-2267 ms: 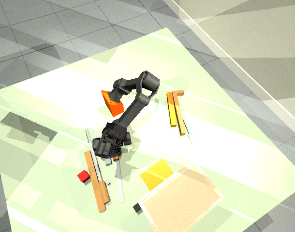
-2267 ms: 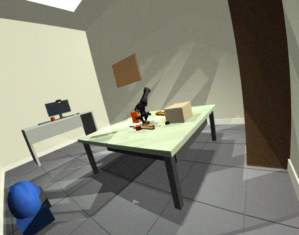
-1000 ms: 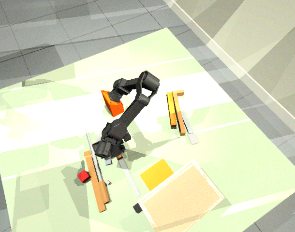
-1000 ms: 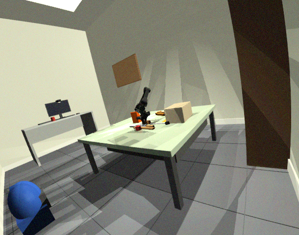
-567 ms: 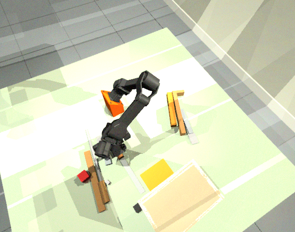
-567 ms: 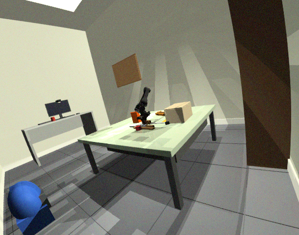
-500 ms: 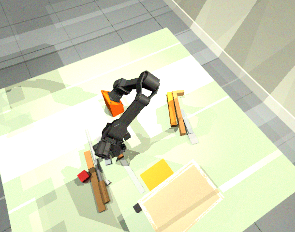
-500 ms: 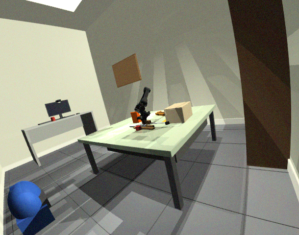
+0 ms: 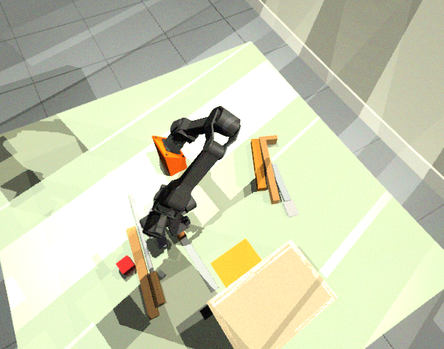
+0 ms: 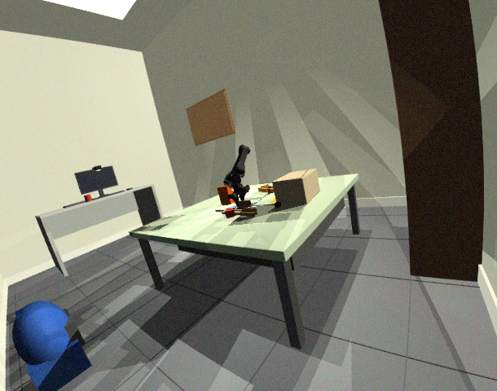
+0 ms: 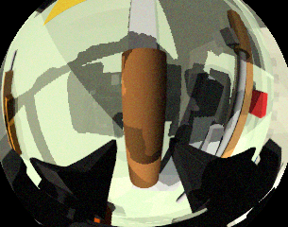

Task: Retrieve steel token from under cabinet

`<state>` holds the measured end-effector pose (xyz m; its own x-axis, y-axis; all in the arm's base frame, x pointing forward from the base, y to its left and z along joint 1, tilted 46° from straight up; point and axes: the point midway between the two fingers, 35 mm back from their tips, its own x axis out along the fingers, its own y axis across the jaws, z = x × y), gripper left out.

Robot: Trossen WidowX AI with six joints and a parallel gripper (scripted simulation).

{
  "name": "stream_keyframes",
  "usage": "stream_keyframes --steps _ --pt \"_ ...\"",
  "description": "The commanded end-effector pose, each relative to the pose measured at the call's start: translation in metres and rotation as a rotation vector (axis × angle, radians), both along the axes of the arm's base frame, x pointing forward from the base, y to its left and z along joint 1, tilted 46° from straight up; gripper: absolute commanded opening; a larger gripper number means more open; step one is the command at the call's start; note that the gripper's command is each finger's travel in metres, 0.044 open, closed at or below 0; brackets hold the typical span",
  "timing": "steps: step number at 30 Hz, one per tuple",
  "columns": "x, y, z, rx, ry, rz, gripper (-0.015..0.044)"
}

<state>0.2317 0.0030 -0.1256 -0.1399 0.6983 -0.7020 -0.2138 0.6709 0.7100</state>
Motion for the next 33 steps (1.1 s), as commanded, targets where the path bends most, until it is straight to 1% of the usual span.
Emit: stream_keyframes --steps 1,15,33 --pt "-0.0002 0.0011 -0.0011 0.001 -0.001 -0.001 0.0270" --pt "-0.0044 0.0031 -0.0039 0.000 0.001 -0.003 0.0270" --pt "-0.0004 0.0014 -0.0023 0.000 -0.008 -0.001 0.0150"
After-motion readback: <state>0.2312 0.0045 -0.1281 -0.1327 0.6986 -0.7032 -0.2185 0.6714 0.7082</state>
